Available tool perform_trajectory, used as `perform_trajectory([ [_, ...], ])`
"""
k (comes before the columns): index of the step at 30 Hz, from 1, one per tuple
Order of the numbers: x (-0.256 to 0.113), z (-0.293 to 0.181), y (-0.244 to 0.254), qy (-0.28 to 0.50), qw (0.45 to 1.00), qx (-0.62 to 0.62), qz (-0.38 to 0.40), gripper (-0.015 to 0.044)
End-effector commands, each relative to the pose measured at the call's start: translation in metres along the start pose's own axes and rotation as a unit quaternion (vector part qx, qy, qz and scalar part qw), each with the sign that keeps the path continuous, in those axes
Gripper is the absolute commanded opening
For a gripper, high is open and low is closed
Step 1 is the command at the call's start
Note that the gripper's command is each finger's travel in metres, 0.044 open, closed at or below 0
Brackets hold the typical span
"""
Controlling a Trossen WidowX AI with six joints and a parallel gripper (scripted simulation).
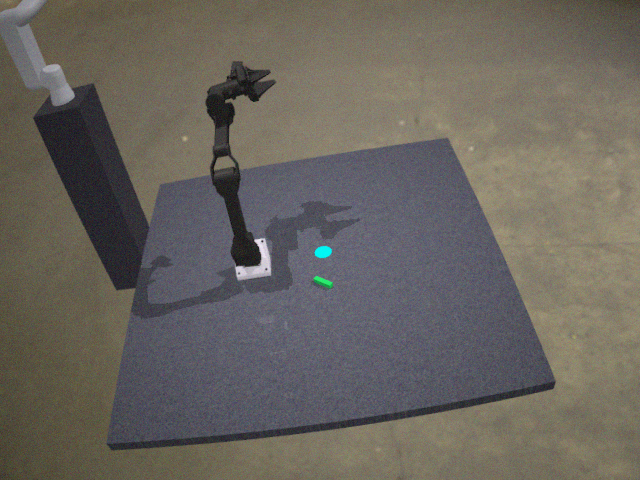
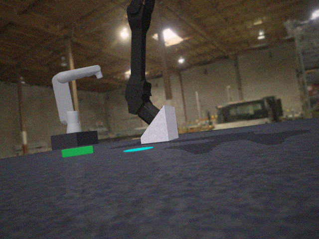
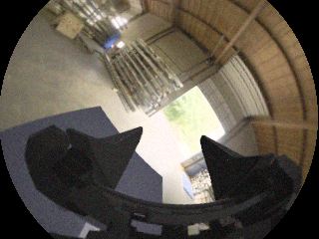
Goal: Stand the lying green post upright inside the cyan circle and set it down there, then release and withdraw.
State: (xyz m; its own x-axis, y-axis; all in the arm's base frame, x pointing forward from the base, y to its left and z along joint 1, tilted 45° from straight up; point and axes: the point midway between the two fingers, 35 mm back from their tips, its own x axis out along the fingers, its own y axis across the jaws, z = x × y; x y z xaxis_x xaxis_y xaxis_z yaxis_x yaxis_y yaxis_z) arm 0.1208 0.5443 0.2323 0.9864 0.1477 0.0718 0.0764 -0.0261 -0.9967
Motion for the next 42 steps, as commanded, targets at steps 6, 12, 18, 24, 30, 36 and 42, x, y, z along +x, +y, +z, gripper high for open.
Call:
perform_trajectory([
  [6,0.053,-0.012,-0.012,-0.005,1.0,0.019,-0.013,0.0243],
  [12,0.12,-0.049,-0.004,0.02,0.997,0.071,0.011,0.0233],
  [18,0.177,-0.104,0.012,0.059,0.988,0.13,0.054,0.0233],
  [24,0.211,-0.164,0.032,0.111,0.971,0.189,0.097,0.0233],
  [30,0.229,-0.229,0.051,0.178,0.942,0.25,0.137,0.0233],
  [36,0.23,-0.299,0.07,0.265,0.897,0.313,0.168,0.0233],
  [42,0.213,-0.371,0.086,0.367,0.832,0.373,0.182,0.0233],
])
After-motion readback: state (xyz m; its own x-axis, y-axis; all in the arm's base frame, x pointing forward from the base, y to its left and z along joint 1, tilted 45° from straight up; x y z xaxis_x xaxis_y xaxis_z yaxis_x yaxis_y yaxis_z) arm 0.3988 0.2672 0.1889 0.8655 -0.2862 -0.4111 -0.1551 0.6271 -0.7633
